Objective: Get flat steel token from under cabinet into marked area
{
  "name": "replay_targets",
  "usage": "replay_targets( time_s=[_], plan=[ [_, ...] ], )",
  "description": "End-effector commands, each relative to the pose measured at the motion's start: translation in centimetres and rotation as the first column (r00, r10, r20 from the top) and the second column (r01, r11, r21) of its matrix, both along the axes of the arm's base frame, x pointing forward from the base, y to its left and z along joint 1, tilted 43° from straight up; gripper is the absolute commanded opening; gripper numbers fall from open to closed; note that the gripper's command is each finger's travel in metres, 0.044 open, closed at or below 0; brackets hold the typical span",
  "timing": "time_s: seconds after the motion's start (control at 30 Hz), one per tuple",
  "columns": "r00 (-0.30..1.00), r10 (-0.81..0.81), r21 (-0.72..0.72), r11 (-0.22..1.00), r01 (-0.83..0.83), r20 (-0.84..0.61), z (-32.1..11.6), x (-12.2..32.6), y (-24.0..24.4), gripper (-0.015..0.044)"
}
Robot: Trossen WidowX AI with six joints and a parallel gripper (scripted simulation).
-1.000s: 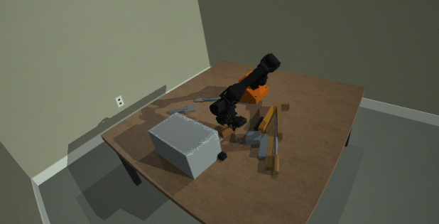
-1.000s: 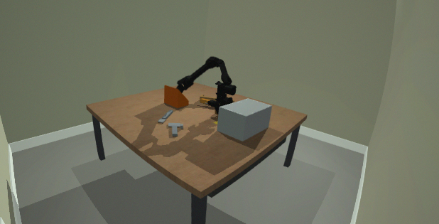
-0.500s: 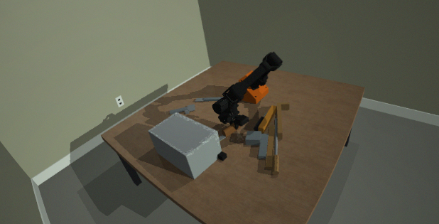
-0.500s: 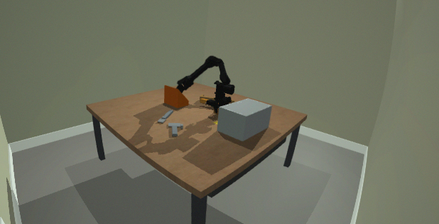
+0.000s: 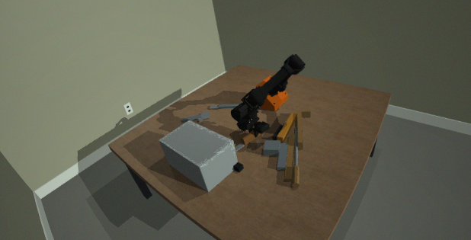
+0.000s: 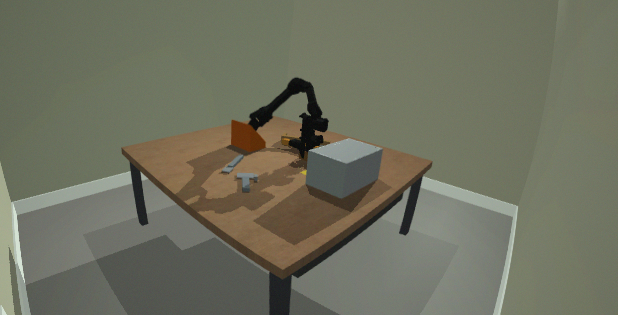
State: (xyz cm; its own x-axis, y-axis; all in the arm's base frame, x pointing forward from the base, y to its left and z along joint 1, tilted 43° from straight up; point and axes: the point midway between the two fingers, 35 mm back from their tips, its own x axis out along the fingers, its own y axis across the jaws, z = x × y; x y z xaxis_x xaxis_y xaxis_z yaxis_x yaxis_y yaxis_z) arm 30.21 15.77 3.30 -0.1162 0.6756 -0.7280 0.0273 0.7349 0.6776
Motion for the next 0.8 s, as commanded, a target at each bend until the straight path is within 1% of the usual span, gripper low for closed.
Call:
replay_targets(
  time_s=[0.0,0.77],
  plan=[
    [1.0,-0.002,-0.001,1.0,0.002,-0.006,0.0,-0.5,0.0,0.0],
    [1.0,-0.002,-0.001,1.0,0.002,-0.007,0.3,-3.1,-0.1,0.0]
  ],
)
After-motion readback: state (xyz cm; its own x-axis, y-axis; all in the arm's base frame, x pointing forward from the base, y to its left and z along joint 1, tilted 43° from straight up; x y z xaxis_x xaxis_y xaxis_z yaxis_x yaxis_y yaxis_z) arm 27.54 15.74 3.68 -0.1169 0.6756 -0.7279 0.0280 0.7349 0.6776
